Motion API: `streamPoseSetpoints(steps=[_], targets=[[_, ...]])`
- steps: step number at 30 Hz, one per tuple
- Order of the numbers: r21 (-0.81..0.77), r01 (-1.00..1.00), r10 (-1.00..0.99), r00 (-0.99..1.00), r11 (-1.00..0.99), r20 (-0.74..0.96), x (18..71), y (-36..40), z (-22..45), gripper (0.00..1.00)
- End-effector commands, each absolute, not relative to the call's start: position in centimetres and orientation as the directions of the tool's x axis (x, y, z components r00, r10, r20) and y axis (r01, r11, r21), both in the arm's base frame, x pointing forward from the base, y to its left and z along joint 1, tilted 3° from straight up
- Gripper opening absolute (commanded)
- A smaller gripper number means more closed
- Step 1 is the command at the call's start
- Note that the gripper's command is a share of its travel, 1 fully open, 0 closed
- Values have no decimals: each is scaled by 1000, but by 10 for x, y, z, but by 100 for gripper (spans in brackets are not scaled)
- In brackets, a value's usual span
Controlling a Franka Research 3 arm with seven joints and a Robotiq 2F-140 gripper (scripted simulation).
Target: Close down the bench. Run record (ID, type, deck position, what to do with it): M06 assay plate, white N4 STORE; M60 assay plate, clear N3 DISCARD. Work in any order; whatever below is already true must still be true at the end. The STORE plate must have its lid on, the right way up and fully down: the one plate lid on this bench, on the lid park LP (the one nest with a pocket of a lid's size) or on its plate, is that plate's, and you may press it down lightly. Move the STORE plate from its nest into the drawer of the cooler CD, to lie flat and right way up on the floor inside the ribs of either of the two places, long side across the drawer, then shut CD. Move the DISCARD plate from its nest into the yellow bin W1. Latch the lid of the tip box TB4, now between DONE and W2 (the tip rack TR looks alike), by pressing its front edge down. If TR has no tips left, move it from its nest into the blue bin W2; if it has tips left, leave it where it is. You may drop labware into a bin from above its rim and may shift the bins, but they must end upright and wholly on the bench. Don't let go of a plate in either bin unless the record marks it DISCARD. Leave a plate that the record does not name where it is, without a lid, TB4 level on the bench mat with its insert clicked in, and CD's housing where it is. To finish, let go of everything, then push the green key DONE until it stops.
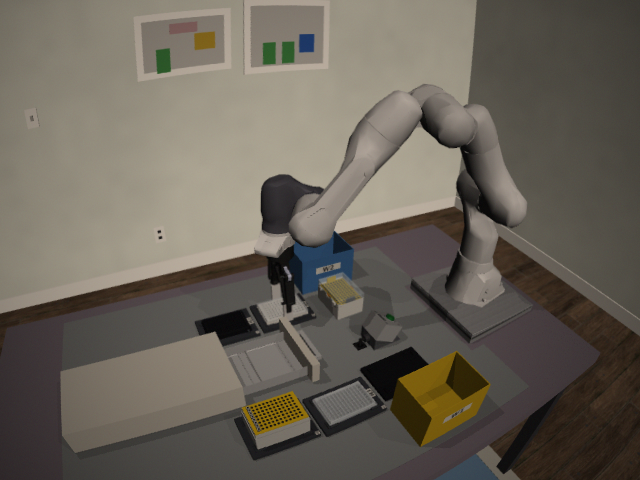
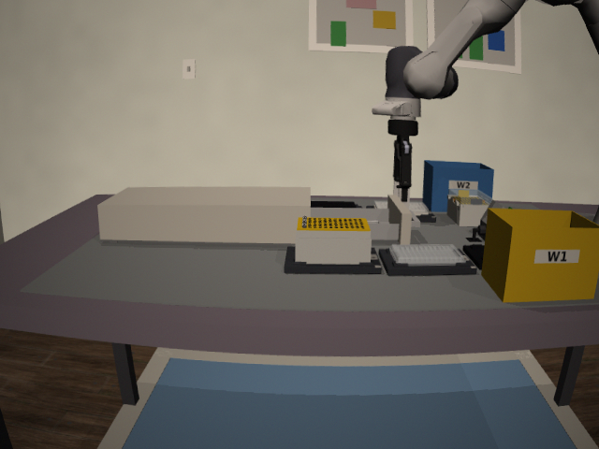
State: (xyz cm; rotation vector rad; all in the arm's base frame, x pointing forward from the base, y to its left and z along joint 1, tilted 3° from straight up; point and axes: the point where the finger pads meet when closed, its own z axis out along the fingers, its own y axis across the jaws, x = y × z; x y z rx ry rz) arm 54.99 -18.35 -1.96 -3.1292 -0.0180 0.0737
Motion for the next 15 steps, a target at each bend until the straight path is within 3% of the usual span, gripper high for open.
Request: streamPoseSetpoints(steps=[1,15], targets=[[-12,18,18,999,-1000,-46,550,-184,-19,0],[-12,18,18,999,-1000,-46,550,-184,-15,0]])
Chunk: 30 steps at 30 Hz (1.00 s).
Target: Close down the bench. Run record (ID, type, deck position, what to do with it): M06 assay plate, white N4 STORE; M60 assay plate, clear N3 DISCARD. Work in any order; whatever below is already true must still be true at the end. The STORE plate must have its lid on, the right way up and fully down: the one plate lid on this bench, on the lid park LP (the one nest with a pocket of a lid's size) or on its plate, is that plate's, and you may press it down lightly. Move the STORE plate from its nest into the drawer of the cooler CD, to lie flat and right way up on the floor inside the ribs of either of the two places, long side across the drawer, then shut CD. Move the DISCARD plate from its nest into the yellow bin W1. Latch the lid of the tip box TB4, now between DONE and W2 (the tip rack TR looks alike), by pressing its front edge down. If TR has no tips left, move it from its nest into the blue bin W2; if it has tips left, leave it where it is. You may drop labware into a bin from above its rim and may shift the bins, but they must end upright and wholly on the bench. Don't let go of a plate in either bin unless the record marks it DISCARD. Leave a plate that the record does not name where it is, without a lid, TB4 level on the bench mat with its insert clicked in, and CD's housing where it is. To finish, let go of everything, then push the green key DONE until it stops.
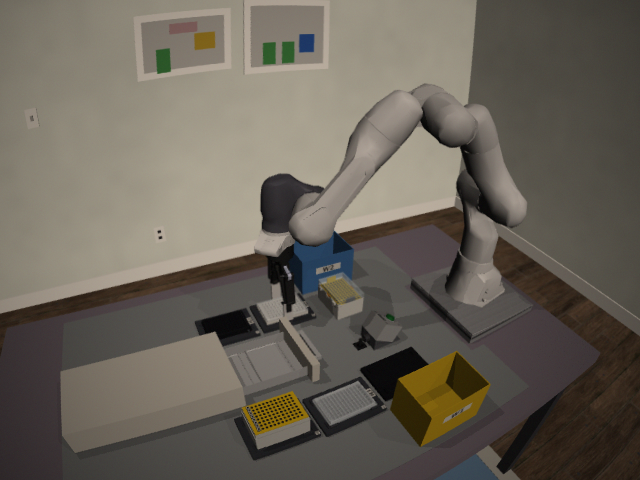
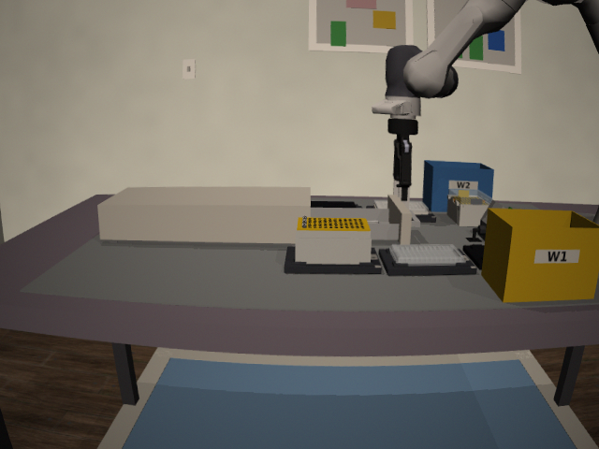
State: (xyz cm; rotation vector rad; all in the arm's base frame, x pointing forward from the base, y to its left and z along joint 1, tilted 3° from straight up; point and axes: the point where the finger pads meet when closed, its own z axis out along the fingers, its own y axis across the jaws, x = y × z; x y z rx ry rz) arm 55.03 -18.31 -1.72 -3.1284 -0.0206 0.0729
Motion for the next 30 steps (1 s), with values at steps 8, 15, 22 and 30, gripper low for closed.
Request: streamPoseSetpoints(steps=[8,15,22,30], targets=[[-12,18,18,999,-1000,-46,550,-184,-13,0],[-12,18,18,999,-1000,-46,550,-184,-11,0],[-12,18,18,999,-1000,-46,551,-184,-7,0],[-12,18,18,999,-1000,-46,551,-184,1,0]])
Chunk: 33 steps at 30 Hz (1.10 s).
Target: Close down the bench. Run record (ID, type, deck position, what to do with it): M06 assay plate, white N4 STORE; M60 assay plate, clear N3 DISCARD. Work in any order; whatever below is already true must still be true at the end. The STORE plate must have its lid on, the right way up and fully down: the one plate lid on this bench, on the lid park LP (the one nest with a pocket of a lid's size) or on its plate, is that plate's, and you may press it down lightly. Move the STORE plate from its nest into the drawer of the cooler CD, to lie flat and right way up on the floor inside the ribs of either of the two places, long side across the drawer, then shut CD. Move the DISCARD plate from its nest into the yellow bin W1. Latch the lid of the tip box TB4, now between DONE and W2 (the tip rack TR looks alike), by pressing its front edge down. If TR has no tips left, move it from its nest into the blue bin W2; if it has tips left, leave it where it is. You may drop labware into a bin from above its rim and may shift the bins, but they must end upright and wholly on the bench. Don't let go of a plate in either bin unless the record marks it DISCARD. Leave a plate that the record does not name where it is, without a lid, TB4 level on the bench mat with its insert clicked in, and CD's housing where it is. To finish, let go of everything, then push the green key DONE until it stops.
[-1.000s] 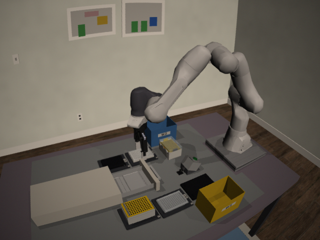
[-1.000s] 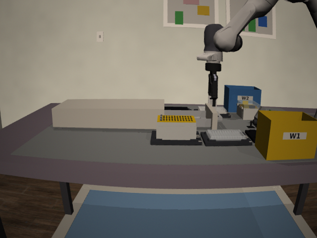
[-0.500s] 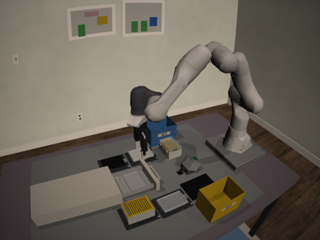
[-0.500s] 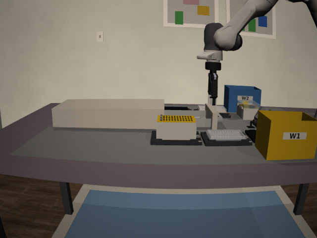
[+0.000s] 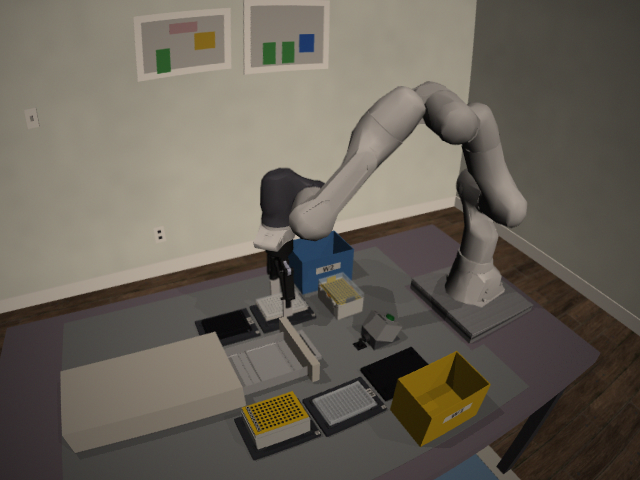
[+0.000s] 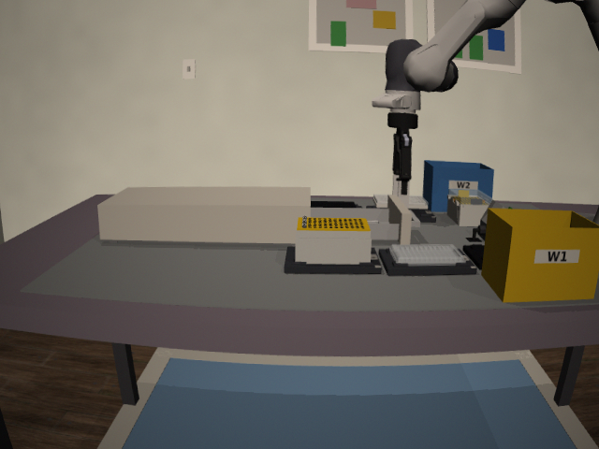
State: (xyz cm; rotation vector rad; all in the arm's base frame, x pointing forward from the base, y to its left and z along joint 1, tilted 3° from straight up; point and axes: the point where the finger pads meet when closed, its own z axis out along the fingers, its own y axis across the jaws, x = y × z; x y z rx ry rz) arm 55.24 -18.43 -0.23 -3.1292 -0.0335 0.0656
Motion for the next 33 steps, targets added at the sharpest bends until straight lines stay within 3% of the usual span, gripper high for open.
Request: streamPoseSetpoints(steps=[1,33], targets=[[-12,18,18,999,-1000,-46,551,-184,3,0],[-12,18,18,999,-1000,-46,553,-184,40,0]])
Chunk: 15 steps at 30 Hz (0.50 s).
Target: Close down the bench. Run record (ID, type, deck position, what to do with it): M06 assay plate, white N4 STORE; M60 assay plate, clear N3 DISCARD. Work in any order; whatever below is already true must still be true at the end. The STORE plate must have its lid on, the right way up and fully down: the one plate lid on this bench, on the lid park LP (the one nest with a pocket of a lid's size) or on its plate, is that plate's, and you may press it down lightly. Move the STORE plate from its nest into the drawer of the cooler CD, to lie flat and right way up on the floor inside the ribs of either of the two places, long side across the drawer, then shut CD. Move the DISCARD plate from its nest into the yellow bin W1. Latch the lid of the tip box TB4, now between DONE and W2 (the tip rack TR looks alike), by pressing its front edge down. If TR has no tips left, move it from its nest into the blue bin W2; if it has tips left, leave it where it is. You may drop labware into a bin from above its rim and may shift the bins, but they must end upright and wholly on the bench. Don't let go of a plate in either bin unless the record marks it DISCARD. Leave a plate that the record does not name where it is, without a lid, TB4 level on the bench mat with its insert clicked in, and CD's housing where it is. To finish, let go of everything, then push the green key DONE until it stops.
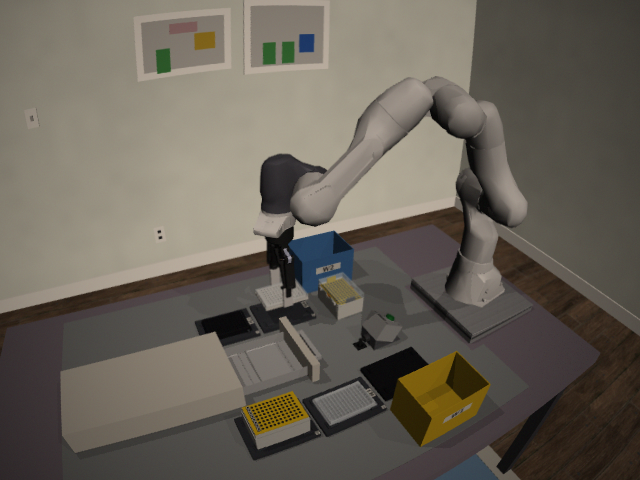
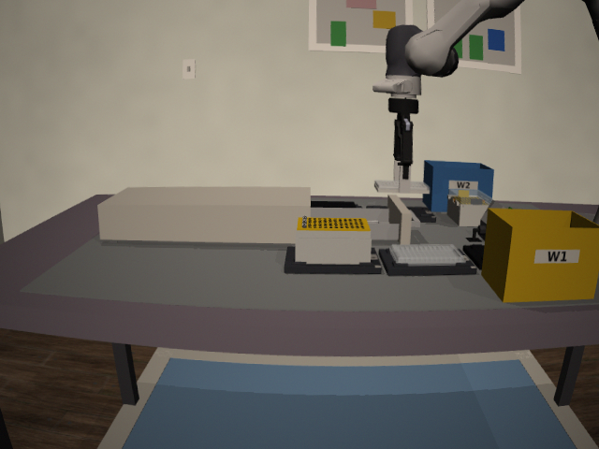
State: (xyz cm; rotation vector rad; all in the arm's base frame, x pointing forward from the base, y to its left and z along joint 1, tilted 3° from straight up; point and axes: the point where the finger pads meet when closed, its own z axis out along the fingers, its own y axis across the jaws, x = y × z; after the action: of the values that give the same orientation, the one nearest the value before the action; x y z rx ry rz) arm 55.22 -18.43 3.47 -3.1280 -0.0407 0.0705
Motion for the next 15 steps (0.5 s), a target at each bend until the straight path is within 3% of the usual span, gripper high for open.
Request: streamPoseSetpoints(steps=[1,15], targets=[[-12,18,18,999,-1000,-46,553,-184,41,0],[-12,18,18,999,-1000,-46,554,-184,57,0]])
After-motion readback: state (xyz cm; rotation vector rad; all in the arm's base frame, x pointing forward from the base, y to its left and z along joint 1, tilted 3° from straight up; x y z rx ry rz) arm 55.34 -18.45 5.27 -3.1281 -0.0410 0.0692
